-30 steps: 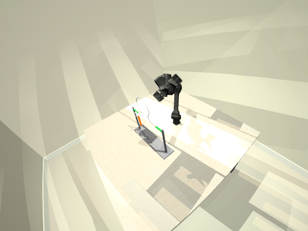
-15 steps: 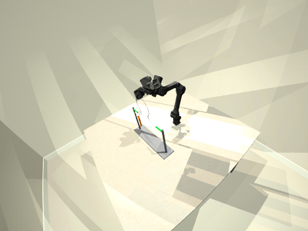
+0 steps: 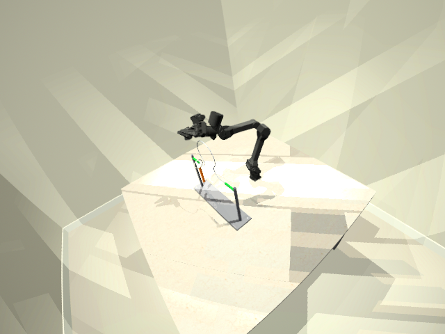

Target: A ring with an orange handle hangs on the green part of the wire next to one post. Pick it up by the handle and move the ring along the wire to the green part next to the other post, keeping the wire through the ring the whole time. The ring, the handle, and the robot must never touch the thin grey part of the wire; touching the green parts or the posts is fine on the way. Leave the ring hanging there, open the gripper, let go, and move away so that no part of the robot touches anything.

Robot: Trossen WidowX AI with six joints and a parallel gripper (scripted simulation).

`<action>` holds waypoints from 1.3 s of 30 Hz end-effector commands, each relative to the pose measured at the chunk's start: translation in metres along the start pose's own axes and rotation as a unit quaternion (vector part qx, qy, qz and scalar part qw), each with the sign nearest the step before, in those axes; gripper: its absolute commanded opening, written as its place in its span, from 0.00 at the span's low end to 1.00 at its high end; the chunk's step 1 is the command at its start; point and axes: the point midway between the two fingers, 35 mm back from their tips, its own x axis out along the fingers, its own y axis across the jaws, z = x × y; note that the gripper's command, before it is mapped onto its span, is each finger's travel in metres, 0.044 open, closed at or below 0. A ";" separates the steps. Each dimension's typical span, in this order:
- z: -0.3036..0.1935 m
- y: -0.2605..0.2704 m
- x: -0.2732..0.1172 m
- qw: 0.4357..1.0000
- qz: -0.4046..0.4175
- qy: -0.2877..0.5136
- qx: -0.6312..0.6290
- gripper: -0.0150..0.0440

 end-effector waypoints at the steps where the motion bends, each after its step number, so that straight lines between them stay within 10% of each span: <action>1: 0.002 -0.046 -0.008 0.997 -0.061 0.003 -0.036 0.53; 21: -0.040 -0.220 -0.098 0.958 -0.208 0.104 -0.166 0.53; 39: -0.177 -0.274 -0.240 0.932 -0.130 0.242 -0.238 0.53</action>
